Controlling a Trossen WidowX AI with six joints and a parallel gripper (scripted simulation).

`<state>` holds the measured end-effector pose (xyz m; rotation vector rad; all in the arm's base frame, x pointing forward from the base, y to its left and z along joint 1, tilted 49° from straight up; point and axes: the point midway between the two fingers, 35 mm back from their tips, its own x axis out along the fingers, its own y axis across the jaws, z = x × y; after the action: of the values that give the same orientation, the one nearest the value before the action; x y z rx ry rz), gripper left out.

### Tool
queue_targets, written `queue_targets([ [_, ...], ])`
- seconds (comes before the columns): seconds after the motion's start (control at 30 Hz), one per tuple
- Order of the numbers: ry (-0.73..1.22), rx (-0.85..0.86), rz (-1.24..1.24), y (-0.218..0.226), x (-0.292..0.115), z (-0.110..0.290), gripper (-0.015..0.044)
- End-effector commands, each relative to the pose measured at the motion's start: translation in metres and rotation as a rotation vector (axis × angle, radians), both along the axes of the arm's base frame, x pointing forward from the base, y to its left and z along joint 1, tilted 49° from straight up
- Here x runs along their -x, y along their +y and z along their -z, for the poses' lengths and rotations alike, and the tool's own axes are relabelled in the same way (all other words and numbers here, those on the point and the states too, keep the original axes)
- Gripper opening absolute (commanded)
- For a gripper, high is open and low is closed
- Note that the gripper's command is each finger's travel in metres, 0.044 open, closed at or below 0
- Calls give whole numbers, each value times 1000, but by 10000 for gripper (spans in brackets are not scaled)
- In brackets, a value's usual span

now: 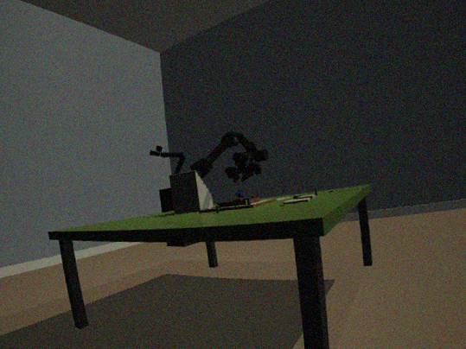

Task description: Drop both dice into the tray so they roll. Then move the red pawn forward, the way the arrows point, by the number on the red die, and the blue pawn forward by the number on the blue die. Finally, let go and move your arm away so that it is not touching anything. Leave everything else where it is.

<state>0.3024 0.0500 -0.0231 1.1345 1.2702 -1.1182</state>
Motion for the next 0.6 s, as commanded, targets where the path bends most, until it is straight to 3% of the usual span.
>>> queue_targets([
  [0.0, -4, 3, -1, -20, -2, -17, 289],
  [0.2, -5, 5, -2, -30, -1, -25, 440],
  [0.27, 23, -49, -13, -28, 0, -19, 440],
  [0.4, 128, -405, -45, -16, 4, 8, 440],
  [0.57, 96, -824, -8, -12, -3, 21, 440],
])
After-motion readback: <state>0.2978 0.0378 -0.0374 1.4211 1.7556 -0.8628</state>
